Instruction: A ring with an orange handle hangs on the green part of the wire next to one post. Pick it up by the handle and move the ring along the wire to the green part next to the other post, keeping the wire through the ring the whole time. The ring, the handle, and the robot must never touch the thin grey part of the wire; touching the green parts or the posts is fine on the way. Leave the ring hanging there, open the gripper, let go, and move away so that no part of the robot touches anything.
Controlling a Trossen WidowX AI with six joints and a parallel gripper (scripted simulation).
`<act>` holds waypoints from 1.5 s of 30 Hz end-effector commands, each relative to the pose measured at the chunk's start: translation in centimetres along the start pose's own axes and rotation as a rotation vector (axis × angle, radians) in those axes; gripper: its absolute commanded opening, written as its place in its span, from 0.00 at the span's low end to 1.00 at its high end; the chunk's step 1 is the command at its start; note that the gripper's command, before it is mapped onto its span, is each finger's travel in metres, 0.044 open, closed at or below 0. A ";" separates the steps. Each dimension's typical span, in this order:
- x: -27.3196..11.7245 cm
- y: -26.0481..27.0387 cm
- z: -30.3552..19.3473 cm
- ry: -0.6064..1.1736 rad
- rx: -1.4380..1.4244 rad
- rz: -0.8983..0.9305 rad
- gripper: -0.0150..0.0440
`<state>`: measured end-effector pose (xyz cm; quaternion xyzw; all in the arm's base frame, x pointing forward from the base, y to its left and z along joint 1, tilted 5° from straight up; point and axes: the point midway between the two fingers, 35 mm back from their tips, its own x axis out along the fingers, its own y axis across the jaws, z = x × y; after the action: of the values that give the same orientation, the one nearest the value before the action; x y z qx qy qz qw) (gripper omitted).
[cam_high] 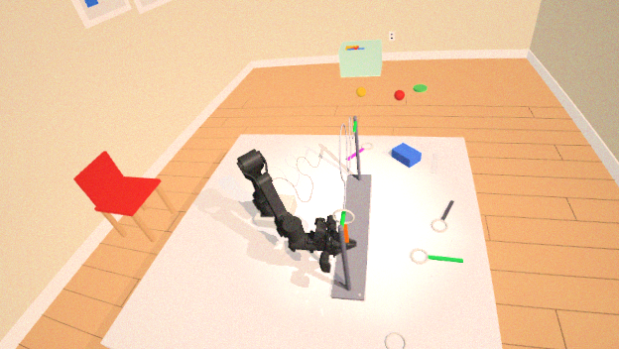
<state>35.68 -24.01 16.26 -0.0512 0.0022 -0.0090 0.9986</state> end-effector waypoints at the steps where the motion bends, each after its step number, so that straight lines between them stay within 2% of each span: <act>1: 0.0 0.0 0.4 -0.004 0.001 -0.004 0.00; 45: 0.0 1.1 0.4 -0.004 0.002 -0.004 0.00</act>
<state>35.71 -23.28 16.20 -0.0490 0.0039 -0.0100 0.9987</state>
